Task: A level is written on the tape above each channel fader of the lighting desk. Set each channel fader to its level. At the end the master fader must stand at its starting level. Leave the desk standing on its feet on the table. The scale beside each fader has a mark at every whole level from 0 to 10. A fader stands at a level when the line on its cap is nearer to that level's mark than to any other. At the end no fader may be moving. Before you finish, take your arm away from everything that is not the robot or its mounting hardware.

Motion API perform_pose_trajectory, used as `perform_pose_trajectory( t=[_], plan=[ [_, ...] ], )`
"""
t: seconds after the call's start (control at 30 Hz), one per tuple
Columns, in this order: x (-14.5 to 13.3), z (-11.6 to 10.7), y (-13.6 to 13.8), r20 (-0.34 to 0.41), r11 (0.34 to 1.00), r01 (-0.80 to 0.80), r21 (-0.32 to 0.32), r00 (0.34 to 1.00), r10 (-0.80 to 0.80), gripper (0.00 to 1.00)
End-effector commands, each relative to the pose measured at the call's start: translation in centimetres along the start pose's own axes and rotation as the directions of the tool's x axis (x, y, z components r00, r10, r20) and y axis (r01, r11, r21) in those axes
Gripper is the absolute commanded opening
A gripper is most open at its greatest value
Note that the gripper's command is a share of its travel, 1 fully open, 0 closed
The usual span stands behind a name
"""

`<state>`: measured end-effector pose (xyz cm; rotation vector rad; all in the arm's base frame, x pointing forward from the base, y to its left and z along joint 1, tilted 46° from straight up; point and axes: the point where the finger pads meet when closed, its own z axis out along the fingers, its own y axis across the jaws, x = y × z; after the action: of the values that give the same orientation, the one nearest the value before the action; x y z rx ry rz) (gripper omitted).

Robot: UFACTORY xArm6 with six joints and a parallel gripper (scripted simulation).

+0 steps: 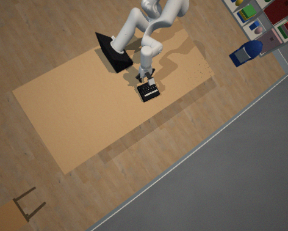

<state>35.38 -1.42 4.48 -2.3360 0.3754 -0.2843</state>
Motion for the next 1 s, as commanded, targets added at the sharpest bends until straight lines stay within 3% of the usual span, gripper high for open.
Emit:
perform_pose_trajectory(
  t=[0.0,0.27,0.53,0.6,0.63,0.77,0.97],
  plan=[
    [0.3,-0.1,0.0,0.000,1.000,-0.016,0.001,1.000,0.016,1.00],
    [2.0,-0.5,-0.5,0.030,0.977,-0.212,0.012,0.977,0.212,1.00],
    [5.5,-1.8,-1.1,0.091,0.813,-0.582,-0.022,0.809,0.581,1.00],
    [5.5,-1.8,-1.1,0.091,0.813,-0.582,-0.022,0.809,0.581,1.00],
    [5.9,-2.0,-1.1,0.109,0.732,-0.680,-0.049,0.725,0.681,1.00],
    [7.5,-2.9,-1.0,0.103,0.624,-0.777,-0.077,0.617,0.781,1.00],
    [9.0,-4.1,-0.6,0.081,0.390,-0.909,-0.144,0.382,0.920,1.00]
  ],
)
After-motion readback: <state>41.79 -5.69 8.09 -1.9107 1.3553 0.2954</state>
